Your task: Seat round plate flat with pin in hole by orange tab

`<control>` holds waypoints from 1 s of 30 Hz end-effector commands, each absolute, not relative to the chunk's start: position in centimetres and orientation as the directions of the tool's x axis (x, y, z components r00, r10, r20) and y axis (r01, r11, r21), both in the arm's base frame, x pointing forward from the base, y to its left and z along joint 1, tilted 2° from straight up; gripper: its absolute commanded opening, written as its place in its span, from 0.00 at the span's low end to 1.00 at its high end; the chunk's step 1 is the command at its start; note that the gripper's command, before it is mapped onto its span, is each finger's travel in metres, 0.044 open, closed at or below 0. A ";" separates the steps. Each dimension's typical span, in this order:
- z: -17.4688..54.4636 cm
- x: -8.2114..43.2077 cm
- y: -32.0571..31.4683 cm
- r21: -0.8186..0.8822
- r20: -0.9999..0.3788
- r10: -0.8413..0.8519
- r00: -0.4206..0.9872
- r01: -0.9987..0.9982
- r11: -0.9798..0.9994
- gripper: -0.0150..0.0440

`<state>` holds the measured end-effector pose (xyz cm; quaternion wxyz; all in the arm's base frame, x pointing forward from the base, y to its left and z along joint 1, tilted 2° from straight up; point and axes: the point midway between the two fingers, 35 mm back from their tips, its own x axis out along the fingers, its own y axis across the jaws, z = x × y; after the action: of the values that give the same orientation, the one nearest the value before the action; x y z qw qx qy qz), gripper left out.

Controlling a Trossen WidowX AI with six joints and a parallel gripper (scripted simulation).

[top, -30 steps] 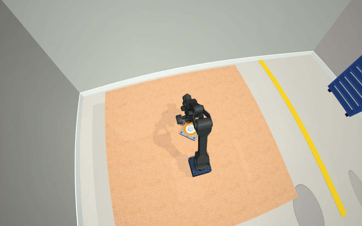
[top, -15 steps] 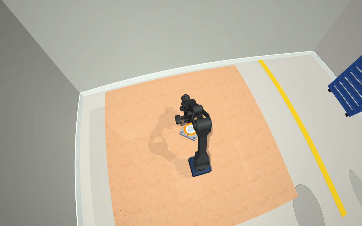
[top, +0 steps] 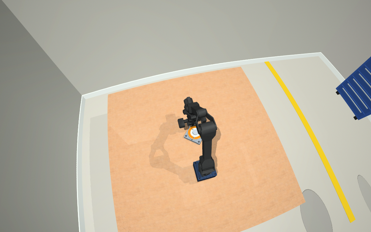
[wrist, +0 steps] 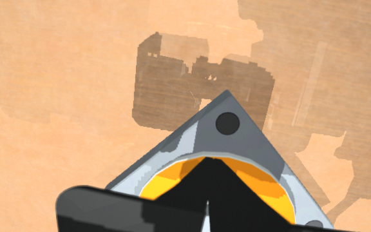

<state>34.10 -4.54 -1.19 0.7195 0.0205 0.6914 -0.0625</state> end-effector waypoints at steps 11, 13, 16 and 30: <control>-1.5 33.6 -3.3 -0.042 -0.999 -0.045 0.027 0.111 0.993 0.25; -1.5 33.5 -3.2 -0.042 -0.999 -0.045 0.027 0.111 0.993 0.25; -1.5 33.4 -3.0 -0.042 -0.999 -0.045 0.027 0.111 0.993 0.25; -1.5 32.7 -2.0 -0.041 -0.999 -0.044 0.027 0.111 0.993 0.25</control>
<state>33.40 -2.42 -1.24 0.7210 0.0224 0.6903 -0.0558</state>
